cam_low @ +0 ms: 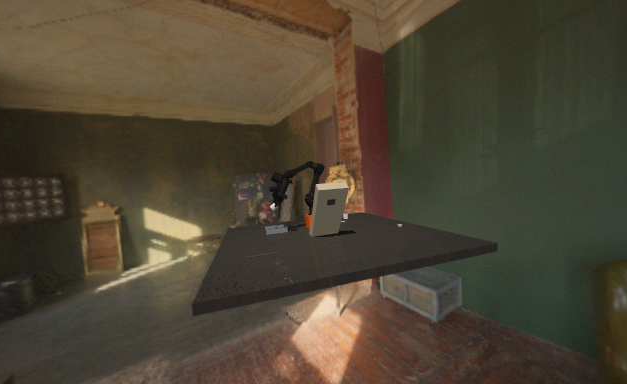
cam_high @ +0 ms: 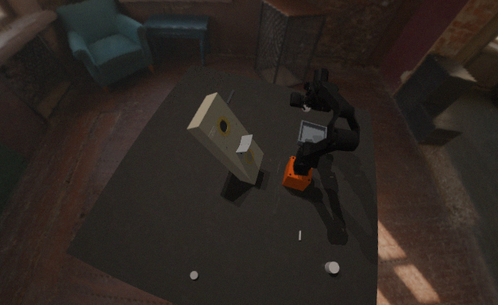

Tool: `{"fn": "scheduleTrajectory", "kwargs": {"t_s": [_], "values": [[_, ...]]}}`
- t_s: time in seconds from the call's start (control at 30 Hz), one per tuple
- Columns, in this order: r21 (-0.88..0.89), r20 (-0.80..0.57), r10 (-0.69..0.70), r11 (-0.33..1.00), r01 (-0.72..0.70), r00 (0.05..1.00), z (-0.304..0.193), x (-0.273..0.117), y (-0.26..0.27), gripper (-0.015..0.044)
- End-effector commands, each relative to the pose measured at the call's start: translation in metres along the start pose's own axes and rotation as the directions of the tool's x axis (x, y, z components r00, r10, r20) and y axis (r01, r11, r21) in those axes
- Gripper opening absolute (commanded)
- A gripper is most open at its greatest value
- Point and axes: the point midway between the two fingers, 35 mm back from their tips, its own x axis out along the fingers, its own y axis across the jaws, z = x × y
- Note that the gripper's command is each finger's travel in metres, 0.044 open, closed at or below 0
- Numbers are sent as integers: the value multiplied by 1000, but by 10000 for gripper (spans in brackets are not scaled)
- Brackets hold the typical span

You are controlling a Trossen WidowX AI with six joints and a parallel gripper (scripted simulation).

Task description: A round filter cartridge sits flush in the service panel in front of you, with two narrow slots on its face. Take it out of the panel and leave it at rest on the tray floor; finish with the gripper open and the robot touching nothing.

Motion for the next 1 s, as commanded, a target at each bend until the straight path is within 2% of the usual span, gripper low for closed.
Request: {"fn": "scheduleTrajectory", "kwargs": {"t_s": [0.0, 0.53, 0.73, 0.97], "values": [[63, 1, -37, 997, 37, 999, -9, 14, -20, 0], [292, -26, -169, 941, 169, 985, -60, 51, -87, 0], [301, -28, -174, 938, 175, 984, -64, 54, -90, 0], [301, -28, -175, 938, 175, 984, -74, 78, -91, 0]]}}
